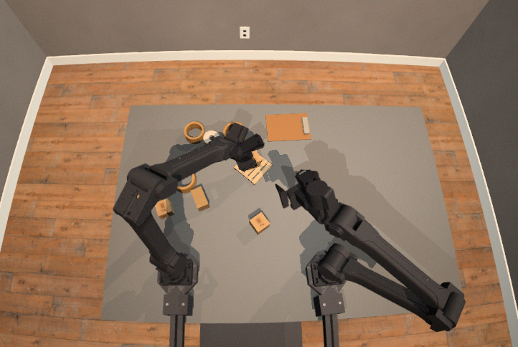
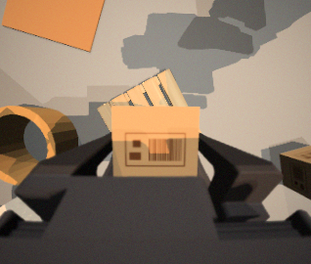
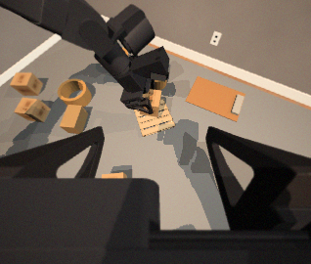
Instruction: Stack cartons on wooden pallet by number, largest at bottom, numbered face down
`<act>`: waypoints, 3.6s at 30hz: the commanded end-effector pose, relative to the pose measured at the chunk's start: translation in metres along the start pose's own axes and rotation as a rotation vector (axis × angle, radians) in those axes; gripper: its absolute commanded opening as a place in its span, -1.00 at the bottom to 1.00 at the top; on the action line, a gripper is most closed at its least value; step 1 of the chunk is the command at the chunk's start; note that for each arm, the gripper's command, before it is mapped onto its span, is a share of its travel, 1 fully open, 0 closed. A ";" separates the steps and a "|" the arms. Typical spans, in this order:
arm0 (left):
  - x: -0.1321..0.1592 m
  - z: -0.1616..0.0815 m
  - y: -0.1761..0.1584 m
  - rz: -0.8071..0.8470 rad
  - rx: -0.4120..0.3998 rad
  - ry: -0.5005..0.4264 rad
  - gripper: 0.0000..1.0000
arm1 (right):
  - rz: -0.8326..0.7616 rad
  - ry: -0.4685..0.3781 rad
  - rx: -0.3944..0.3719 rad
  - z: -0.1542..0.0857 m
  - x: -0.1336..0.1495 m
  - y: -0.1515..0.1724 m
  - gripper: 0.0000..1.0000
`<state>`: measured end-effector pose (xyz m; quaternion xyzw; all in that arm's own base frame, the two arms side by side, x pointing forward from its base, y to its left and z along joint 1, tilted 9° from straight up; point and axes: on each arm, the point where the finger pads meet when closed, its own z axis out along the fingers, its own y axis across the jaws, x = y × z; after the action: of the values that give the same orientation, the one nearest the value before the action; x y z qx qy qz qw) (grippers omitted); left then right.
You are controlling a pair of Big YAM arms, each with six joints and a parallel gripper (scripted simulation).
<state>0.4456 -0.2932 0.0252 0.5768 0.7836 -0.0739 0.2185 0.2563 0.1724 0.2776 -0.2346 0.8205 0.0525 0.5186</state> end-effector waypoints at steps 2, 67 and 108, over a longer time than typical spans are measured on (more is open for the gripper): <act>-0.016 -0.003 0.005 0.024 -0.011 -0.021 0.08 | 0.011 -0.004 0.001 -0.001 -0.004 0.000 1.00; 0.020 0.053 0.010 0.019 -0.010 -0.013 0.08 | 0.011 -0.004 0.001 -0.001 -0.004 0.000 1.00; 0.036 0.029 0.005 0.016 0.009 0.008 0.67 | 0.011 -0.004 0.001 -0.001 -0.004 0.000 1.00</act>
<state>0.4497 -0.2822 -0.0265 0.5857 0.7788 -0.0755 0.2116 0.2563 0.1724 0.2775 -0.2345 0.8206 0.0525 0.5185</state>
